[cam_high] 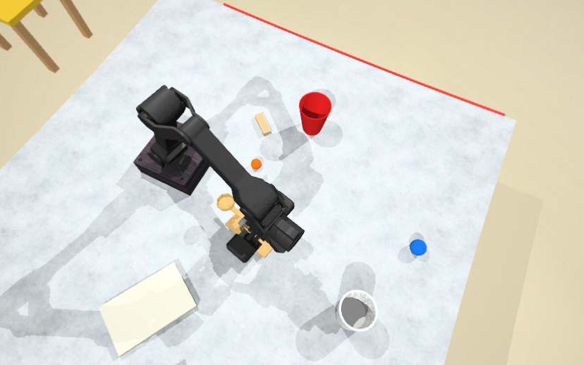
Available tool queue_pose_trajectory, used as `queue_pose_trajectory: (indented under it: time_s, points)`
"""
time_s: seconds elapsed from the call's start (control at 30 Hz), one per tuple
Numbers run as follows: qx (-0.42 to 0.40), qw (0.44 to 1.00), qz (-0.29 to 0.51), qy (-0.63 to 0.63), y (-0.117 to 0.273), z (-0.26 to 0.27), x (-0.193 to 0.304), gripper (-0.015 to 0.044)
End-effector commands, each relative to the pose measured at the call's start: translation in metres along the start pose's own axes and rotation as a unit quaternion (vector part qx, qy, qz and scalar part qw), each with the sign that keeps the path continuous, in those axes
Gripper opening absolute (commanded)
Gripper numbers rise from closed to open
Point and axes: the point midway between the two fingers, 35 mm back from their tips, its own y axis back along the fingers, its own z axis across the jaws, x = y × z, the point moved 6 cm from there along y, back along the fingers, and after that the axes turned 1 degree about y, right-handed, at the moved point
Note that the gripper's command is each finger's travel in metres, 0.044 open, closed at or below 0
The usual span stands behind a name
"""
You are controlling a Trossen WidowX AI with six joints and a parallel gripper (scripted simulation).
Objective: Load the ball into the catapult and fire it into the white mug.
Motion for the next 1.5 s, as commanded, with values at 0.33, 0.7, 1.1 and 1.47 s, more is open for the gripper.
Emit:
queue_pose_trajectory:
  time_s: [0.33, 0.7, 1.1, 1.47]
  points:
    - [-0.001, 1.000, -0.004, 0.004, -0.019, 0.001, -0.003, 0.0000]
    - [-0.001, 1.000, -0.004, 0.004, -0.037, 0.002, -0.003, 0.0000]
    - [0.000, 1.000, -0.001, 0.002, -0.042, 0.002, -0.002, 0.0026]
    - [0.000, 1.000, -0.001, 0.002, -0.042, 0.002, -0.002, 0.0315]
